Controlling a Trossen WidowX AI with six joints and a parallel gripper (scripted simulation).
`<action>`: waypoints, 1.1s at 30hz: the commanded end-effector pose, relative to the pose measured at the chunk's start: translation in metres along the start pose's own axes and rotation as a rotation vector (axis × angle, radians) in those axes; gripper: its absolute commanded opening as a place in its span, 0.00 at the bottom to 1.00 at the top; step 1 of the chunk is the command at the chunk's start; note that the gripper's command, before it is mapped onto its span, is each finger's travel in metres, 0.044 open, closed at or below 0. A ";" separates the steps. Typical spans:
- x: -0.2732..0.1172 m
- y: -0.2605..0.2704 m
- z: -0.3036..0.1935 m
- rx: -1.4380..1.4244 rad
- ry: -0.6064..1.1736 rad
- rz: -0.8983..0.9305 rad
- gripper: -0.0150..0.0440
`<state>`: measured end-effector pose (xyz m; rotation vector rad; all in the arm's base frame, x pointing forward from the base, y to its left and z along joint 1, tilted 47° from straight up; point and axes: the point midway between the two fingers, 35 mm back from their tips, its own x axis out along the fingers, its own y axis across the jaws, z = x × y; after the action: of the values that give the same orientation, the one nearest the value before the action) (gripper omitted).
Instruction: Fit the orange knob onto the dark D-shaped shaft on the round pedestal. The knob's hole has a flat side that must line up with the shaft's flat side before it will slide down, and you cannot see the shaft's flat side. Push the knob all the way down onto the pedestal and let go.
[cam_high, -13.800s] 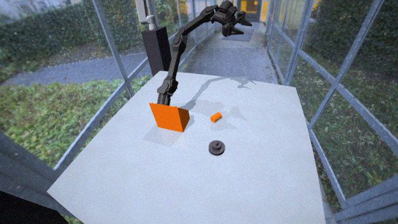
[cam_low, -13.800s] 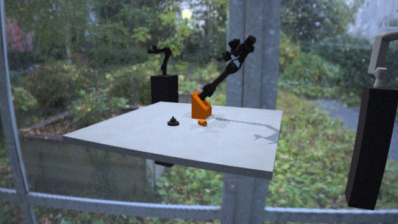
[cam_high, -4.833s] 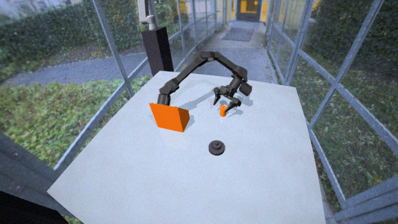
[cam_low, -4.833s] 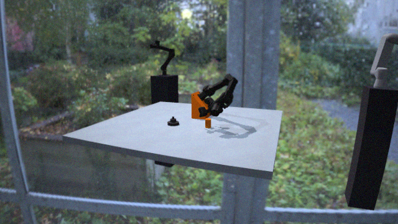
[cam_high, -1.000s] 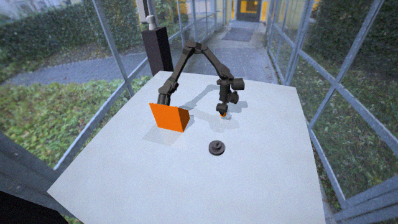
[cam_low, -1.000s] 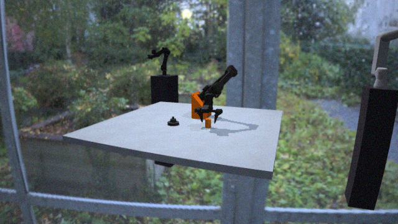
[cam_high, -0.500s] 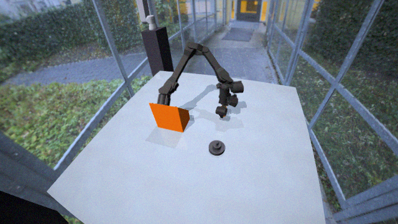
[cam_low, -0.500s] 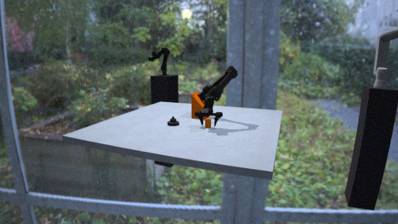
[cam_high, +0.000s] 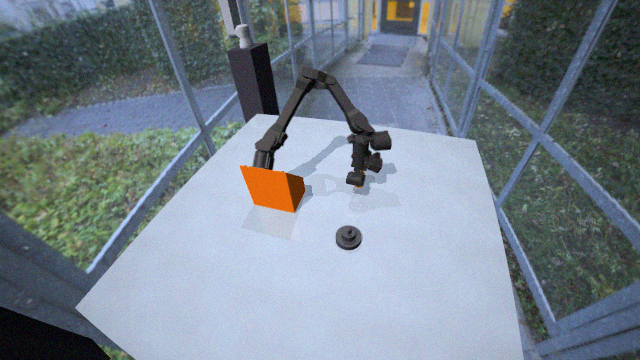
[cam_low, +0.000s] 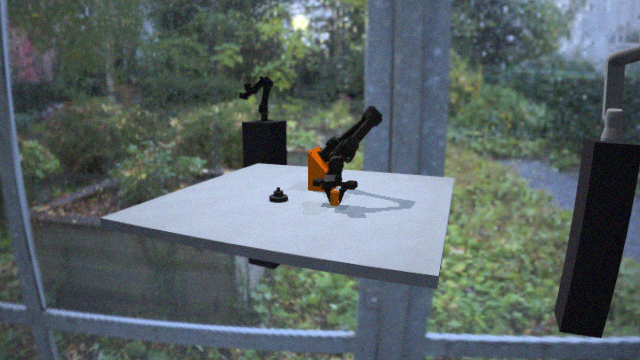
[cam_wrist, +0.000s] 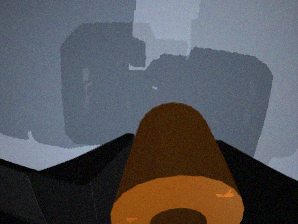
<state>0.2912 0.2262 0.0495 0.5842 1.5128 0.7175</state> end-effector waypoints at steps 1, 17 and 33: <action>0.000 -0.001 0.000 0.005 -0.001 -0.002 0.44; -0.095 -0.009 0.008 0.004 0.000 -0.020 0.25; -0.138 -0.015 0.005 0.006 -0.001 -0.012 0.25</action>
<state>0.3016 0.1204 0.1328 0.5785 1.5296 0.7030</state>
